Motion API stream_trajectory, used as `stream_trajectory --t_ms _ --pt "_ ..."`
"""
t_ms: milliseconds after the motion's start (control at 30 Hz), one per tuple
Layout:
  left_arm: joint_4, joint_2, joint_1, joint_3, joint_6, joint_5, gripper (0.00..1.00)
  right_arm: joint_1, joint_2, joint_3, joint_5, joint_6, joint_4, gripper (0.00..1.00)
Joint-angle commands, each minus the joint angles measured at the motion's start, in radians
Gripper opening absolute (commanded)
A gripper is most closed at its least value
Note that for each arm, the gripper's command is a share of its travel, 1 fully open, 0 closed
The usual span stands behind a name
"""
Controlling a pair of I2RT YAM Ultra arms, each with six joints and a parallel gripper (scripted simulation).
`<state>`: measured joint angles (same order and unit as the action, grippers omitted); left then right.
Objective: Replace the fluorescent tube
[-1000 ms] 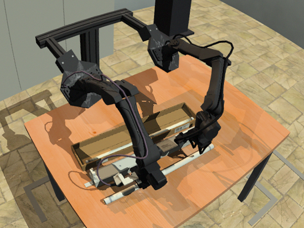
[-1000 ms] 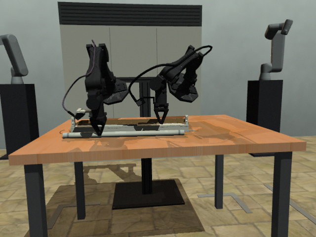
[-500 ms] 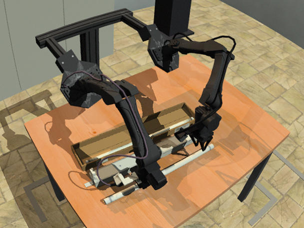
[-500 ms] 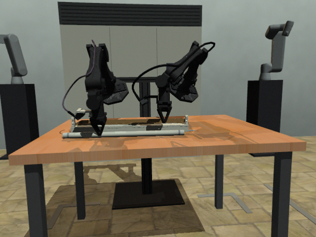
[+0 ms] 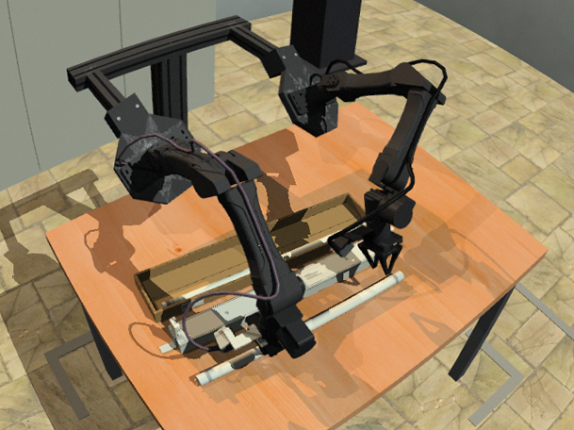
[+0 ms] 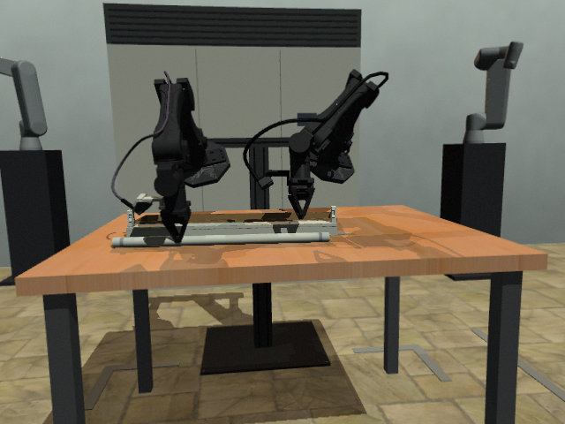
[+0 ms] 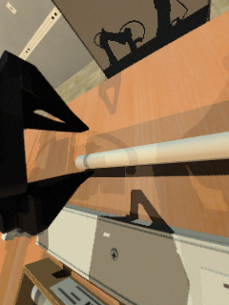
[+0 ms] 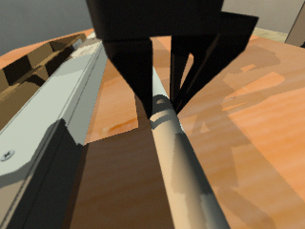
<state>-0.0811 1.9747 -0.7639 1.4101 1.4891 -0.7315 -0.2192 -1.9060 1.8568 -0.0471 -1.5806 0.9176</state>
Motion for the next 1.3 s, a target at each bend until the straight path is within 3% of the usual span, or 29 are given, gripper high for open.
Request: stream_trajectory --t_ms 0,200,833,1133,1167,1267 --pt "0.013 0.017 0.010 -0.022 0.013 0.018 0.49 0.005 0.017 0.015 -0.013 -0.004 0.017 0.11" --pt "0.006 -0.024 -0.020 -0.013 0.007 0.017 0.49 0.005 0.017 0.015 -0.013 -0.004 0.017 0.11" --pt "0.079 0.136 0.073 0.101 0.063 0.068 0.49 0.005 0.017 0.015 -0.013 -0.004 0.017 0.11" --pt "0.049 0.143 0.051 0.125 0.066 0.073 0.49 0.005 0.017 0.015 -0.013 -0.004 0.017 0.11" --pt "0.049 0.139 0.051 0.134 0.063 0.072 0.11 0.005 0.017 0.015 -0.013 -0.004 0.017 0.11" --pt "0.048 0.140 0.055 0.131 0.057 0.073 0.11 0.005 0.017 0.015 -0.013 -0.004 0.017 0.11"
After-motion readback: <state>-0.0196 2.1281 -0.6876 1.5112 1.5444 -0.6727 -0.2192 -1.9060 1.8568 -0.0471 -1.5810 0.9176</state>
